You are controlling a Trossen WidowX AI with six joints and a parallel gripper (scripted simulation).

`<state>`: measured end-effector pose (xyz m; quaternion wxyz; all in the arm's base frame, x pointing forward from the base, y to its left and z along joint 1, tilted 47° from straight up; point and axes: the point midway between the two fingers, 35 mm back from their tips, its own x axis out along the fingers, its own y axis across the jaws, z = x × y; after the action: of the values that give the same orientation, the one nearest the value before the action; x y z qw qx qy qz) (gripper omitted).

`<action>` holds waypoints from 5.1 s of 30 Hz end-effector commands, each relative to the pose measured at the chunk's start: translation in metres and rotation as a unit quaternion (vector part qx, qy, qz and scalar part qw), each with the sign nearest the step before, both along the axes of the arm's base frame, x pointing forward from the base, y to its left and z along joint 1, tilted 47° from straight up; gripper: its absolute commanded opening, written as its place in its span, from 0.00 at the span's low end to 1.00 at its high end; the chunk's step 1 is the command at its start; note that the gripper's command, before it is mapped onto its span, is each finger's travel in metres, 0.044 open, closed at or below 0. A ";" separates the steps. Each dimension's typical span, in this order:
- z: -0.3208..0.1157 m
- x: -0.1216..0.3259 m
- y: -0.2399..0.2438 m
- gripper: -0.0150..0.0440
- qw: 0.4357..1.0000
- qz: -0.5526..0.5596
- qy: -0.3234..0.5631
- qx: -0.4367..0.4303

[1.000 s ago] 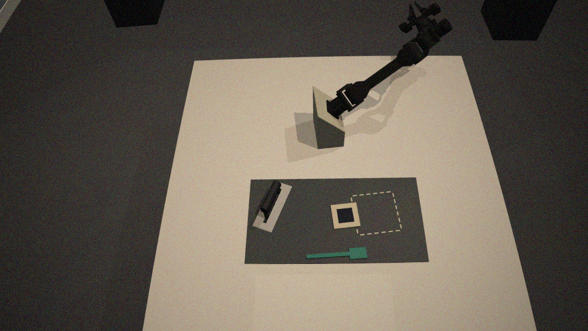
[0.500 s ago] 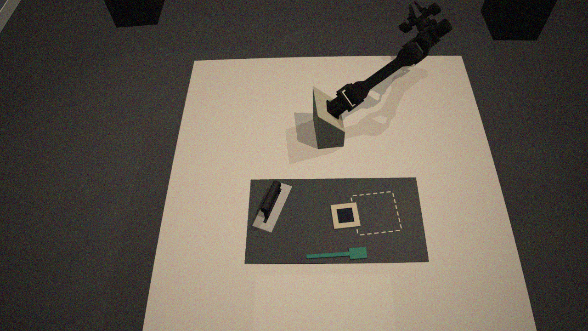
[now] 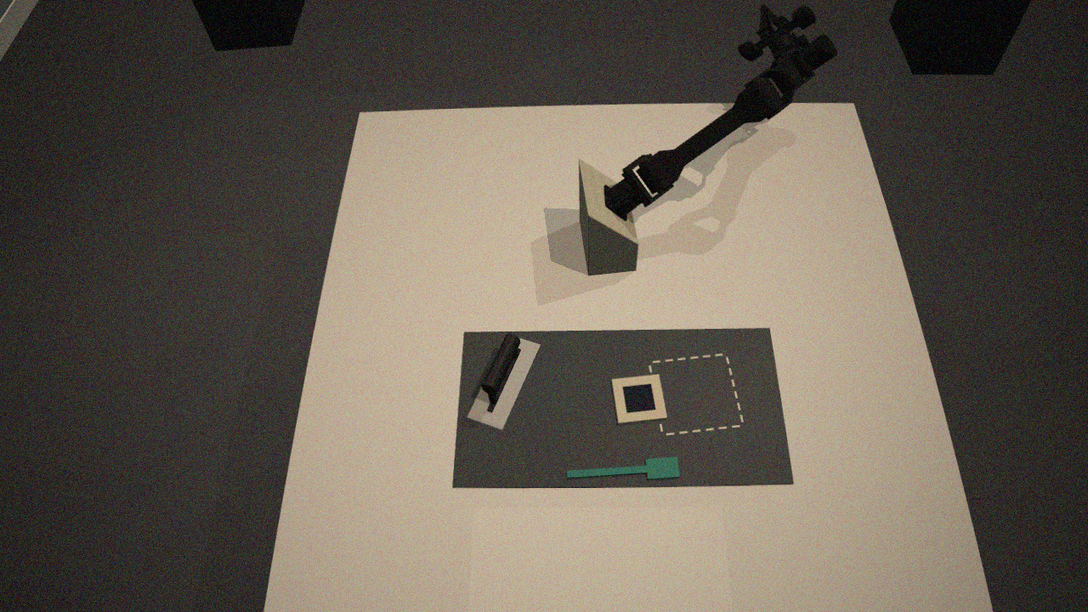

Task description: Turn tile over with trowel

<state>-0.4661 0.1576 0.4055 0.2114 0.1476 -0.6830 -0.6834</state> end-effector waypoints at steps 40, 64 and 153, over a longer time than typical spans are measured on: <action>0.010 0.177 0.226 0.71 0.914 -0.377 -0.001 0.151; -0.017 0.452 0.307 0.71 0.725 -0.652 -0.140 0.172; -0.597 0.810 -0.294 0.71 0.423 -0.780 -0.266 -0.376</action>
<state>0.3444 -0.1422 -0.1883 -0.5730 -0.3638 -0.7172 -0.1577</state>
